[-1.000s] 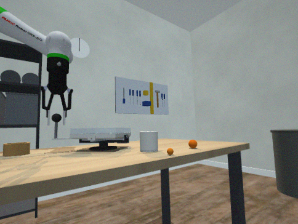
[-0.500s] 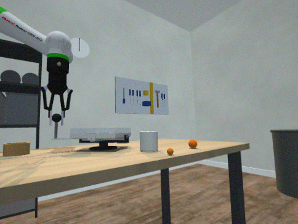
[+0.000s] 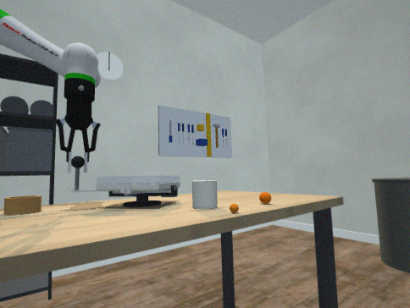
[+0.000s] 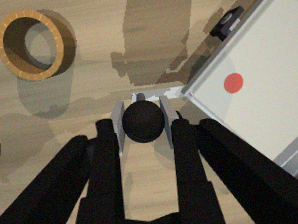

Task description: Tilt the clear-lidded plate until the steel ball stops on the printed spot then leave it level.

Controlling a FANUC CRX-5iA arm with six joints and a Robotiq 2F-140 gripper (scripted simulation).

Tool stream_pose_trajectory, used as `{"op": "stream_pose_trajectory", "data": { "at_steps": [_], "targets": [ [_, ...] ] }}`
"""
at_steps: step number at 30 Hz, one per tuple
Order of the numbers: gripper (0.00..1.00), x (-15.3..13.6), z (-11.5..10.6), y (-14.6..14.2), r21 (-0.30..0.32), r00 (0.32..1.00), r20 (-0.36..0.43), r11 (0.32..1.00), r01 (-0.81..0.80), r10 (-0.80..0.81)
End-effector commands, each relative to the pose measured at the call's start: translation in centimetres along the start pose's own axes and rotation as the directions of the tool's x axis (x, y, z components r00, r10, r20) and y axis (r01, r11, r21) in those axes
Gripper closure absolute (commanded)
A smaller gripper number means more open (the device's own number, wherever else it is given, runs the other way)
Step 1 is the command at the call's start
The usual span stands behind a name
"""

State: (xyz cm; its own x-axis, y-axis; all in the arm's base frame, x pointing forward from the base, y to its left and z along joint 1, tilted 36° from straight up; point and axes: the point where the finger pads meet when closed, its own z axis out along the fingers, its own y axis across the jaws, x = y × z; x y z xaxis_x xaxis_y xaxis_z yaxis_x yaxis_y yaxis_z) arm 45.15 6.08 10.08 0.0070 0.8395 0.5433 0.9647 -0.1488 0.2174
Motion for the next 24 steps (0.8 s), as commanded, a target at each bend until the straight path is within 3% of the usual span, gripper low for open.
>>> {"op": "stream_pose_trajectory", "data": {
  "at_steps": [1, 24],
  "targets": [
    [0.9, -0.01, -0.02, 0.02, -0.001, 1.0, 0.0, 1.0, 0.0, 0.0],
    [0.9, -0.01, 0.17, -0.06, -0.001, 1.0, 0.0, 1.0, 0.0, 0.0]
  ]
}}
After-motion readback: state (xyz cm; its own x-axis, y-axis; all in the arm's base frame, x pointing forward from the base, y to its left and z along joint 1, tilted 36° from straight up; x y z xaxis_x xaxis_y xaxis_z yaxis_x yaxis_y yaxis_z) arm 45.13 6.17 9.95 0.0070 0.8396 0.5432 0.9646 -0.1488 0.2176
